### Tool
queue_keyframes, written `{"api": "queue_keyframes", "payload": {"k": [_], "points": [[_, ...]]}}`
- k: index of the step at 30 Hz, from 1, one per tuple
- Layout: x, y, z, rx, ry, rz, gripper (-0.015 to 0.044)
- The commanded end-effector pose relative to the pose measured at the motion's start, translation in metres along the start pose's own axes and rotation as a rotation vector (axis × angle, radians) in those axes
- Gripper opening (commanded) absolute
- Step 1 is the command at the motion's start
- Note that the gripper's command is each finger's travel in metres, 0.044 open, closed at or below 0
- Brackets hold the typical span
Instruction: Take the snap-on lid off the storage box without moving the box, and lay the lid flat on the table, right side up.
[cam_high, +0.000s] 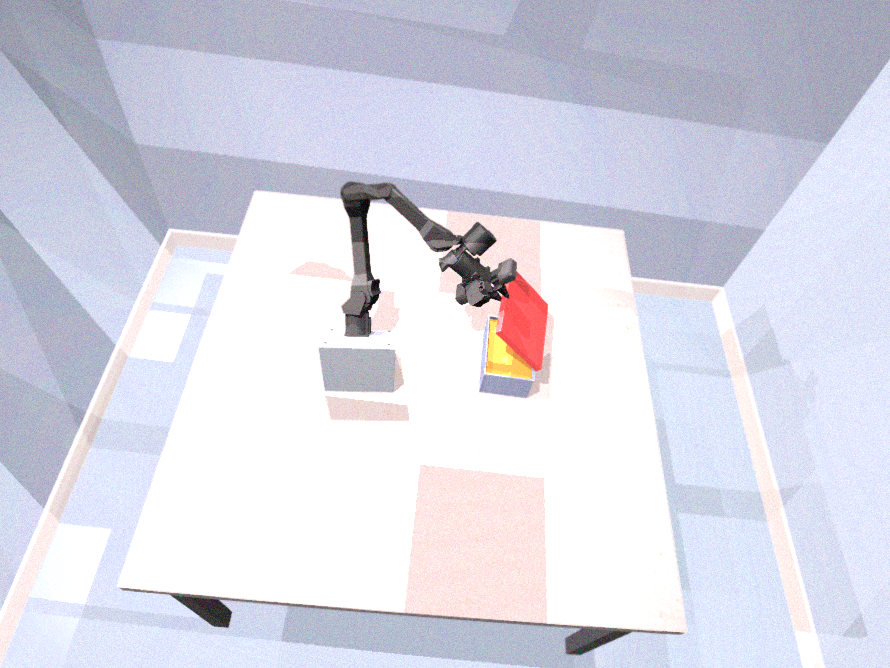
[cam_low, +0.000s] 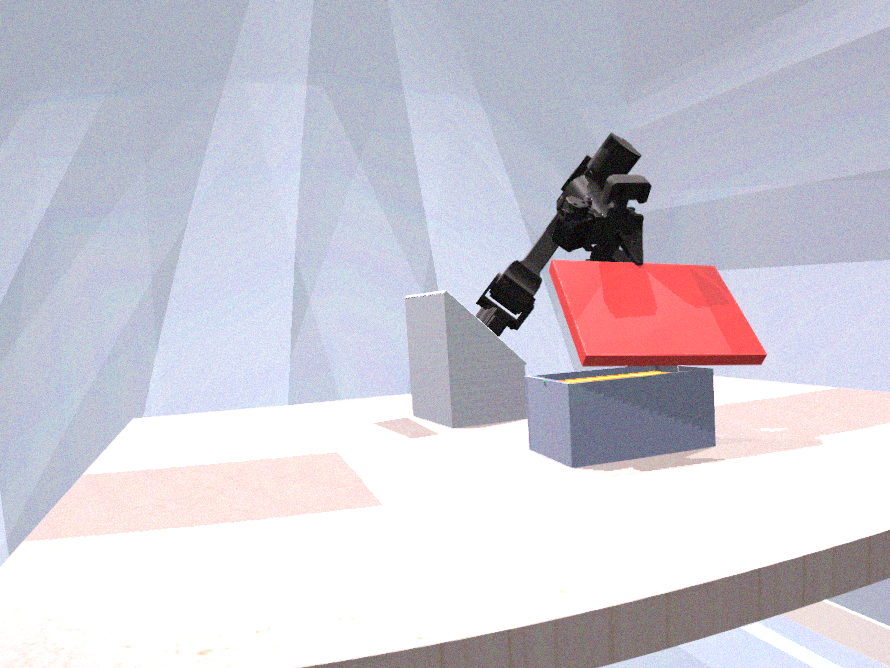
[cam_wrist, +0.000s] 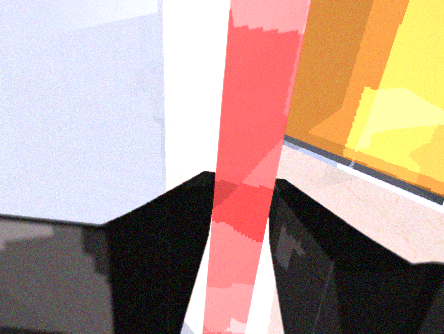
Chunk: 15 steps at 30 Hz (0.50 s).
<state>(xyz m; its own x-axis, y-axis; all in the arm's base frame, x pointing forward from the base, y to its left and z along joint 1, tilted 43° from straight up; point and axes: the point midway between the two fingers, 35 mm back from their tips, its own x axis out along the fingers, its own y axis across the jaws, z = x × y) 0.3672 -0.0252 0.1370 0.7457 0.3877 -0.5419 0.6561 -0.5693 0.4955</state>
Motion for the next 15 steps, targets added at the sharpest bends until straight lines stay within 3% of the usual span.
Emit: {"api": "queue_keyframes", "payload": {"k": [1,15], "points": [[-0.005,0.006,-0.011,-0.009,0.000,0.026,0.0000],[-0.008,0.004,-0.039,-0.009,0.001,0.026,0.0000]]}}
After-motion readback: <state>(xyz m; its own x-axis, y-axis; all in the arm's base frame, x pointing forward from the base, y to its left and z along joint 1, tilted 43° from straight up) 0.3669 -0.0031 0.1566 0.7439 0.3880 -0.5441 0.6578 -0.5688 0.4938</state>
